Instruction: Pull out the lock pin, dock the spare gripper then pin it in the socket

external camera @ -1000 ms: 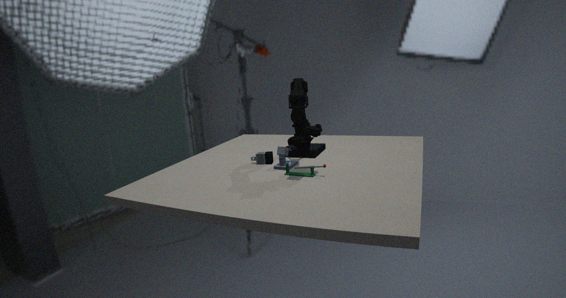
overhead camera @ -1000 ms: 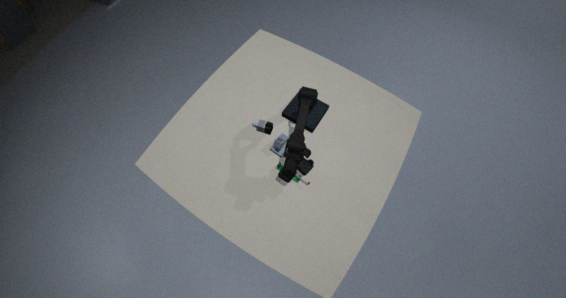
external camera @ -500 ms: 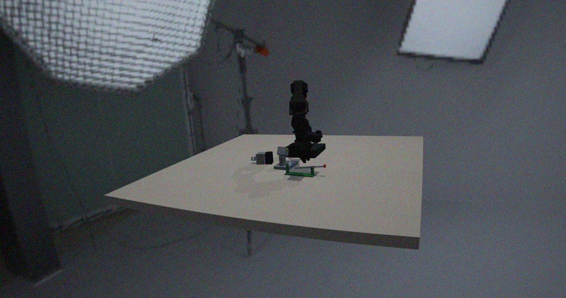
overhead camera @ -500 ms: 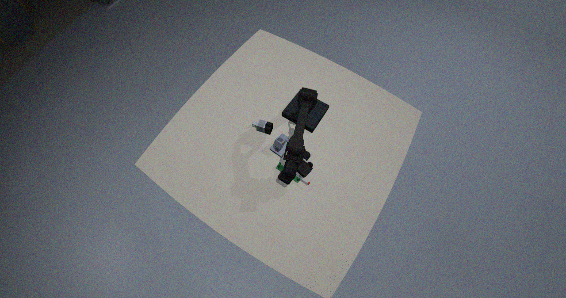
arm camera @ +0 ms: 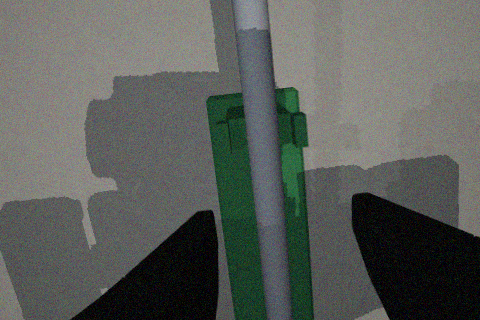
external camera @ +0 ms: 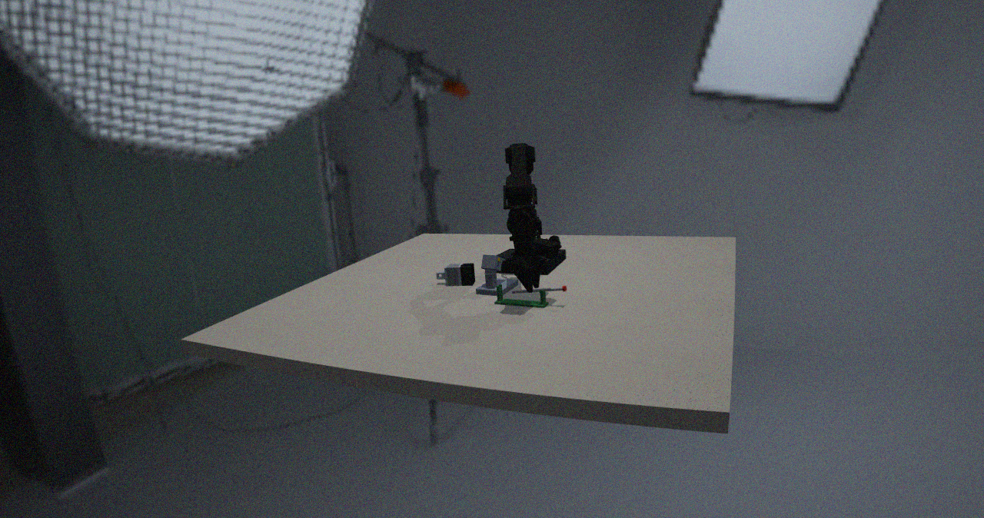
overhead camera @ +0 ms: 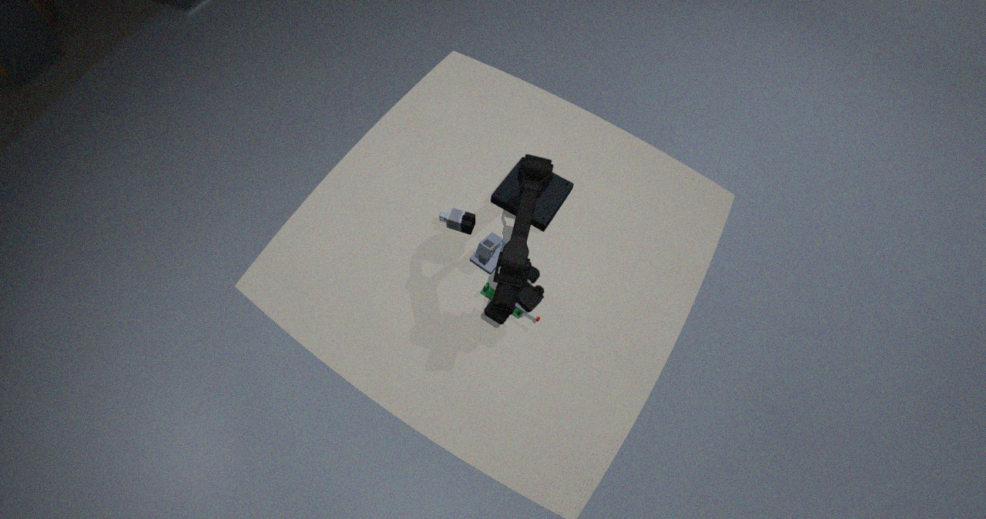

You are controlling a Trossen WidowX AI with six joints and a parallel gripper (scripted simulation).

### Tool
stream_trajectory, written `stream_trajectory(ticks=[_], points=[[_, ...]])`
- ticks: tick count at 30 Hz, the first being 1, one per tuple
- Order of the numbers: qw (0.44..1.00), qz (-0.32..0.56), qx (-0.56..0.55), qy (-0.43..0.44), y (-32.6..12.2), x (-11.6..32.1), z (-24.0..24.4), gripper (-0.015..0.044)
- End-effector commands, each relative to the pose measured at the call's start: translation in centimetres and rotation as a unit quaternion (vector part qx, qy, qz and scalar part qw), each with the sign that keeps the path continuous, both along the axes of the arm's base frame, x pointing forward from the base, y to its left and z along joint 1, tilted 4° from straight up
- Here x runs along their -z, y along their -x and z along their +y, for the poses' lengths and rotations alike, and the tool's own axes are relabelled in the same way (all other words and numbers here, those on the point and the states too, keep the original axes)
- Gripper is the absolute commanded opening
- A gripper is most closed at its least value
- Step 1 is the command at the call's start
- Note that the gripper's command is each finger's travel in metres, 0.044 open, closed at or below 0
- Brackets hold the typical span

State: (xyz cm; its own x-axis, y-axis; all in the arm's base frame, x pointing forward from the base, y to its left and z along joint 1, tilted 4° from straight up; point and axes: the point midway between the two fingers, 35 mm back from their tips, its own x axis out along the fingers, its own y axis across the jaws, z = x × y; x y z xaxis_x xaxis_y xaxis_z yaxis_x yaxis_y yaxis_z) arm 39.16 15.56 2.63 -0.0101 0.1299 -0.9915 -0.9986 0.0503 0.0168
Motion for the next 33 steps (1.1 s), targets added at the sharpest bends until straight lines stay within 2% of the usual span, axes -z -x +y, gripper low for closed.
stream_trajectory(ticks=[1, 24, 30, 33], points=[[1.000, 0.006, -0.001, 0.003, 0.2, 1.1, -0.1, 0.0180], [1.000, 0.006, -0.001, 0.003, 0.4, 2.5, -0.1, 0.0180], [1.000, 0.006, -0.001, 0.003, 0.4, 2.5, -0.1, 0.0023], [1.000, 0.006, -0.001, 0.003, 0.4, 2.5, -0.1, 0.0003]])
